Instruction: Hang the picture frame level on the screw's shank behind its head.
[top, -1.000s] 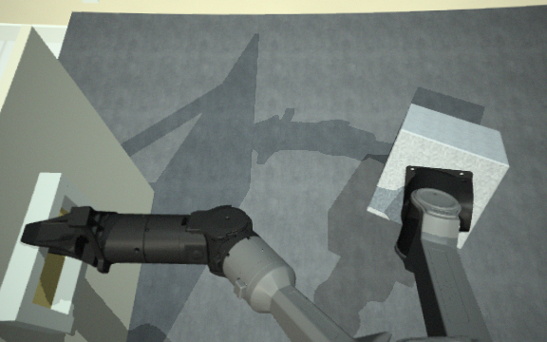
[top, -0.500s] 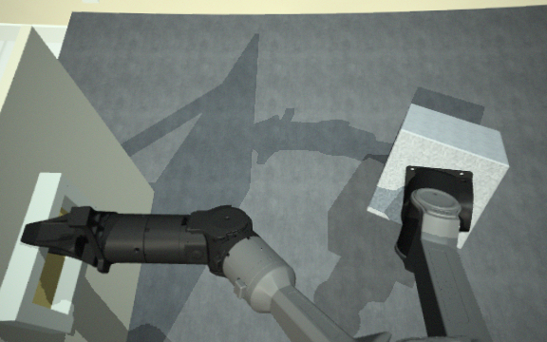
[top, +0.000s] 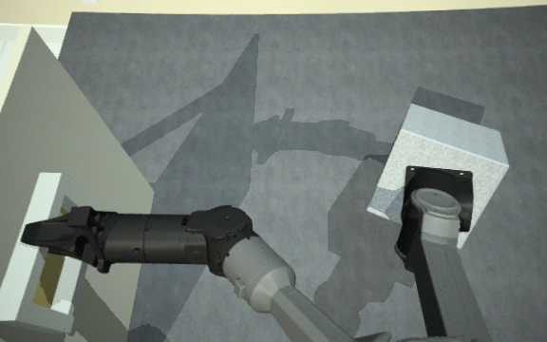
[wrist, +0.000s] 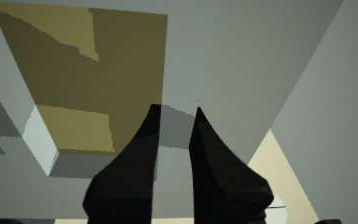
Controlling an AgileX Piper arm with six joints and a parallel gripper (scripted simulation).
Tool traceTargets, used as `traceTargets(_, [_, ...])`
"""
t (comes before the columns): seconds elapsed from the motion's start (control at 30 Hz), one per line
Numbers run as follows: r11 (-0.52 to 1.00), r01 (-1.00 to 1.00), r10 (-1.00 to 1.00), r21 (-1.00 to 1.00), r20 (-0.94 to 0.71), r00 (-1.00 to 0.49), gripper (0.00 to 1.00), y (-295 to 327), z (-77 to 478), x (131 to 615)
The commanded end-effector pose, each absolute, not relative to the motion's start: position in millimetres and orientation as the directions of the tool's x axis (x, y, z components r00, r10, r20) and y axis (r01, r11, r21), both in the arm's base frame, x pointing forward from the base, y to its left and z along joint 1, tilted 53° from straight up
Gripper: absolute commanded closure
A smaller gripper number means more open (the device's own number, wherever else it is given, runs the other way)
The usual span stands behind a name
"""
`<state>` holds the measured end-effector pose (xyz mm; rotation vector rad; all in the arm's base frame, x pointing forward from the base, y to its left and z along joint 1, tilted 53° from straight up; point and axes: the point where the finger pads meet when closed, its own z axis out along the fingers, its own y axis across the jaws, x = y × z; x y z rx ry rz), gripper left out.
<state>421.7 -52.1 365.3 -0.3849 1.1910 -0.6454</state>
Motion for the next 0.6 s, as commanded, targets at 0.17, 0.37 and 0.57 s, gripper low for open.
traceTargets(0.17, [0.762, 0.264, -0.645, -0.591, -0.731, 0.224, 1.00, -53.7, 365.8, 421.4])
traceTargets(0.37, [0.762, 0.263, -0.645, -0.592, -0.731, 0.224, 0.37, -53.5, 365.6, 421.5])
traceTargets(0.57, [0.762, 0.263, -0.645, -0.592, -0.731, 0.224, 0.37, -53.5, 365.6, 421.5])
